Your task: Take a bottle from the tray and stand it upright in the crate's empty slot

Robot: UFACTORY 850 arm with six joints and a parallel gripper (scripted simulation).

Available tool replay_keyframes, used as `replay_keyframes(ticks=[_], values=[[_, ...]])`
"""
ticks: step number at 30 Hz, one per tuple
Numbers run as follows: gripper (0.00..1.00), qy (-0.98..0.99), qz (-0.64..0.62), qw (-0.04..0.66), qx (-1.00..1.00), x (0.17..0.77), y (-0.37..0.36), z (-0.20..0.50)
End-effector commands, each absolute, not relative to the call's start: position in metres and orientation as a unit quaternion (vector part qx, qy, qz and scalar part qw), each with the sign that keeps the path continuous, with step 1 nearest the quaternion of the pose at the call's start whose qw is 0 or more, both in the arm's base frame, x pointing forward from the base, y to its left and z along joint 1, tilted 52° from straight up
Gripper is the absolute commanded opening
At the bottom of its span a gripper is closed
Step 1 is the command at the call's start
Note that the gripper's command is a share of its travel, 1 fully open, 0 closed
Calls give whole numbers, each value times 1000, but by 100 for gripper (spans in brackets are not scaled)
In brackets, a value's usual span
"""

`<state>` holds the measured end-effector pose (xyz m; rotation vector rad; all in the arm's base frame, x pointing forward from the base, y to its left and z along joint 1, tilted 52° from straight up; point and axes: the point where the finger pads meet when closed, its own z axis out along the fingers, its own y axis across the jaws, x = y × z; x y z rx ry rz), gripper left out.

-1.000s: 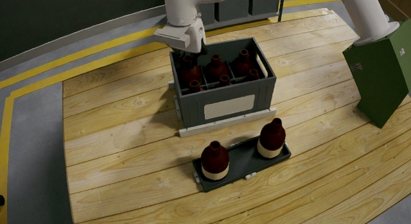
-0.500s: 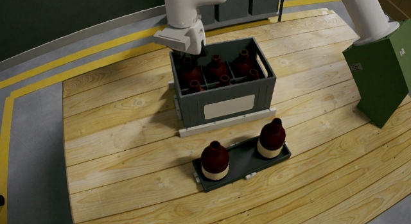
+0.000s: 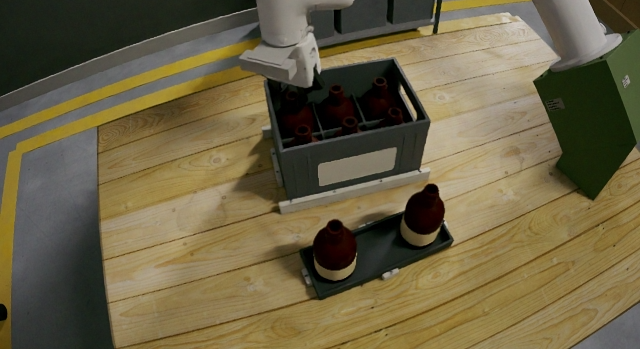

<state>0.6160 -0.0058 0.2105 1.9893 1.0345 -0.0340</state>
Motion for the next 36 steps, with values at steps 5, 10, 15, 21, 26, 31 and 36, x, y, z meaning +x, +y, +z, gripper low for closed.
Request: replay_keyframes(ticks=[5,10,15,21,26,31,36], values=[[0,416,-13,435,799,617,-7,210],[0,416,-13,435,799,617,-7,210],[0,416,-13,435,799,617,-7,209],[0,416,-13,435,799,617,-7,209],[0,416,-13,435,799,617,-7,209],[65,416,-13,435,799,617,-7,209],[65,416,-13,435,799,617,-7,209]])
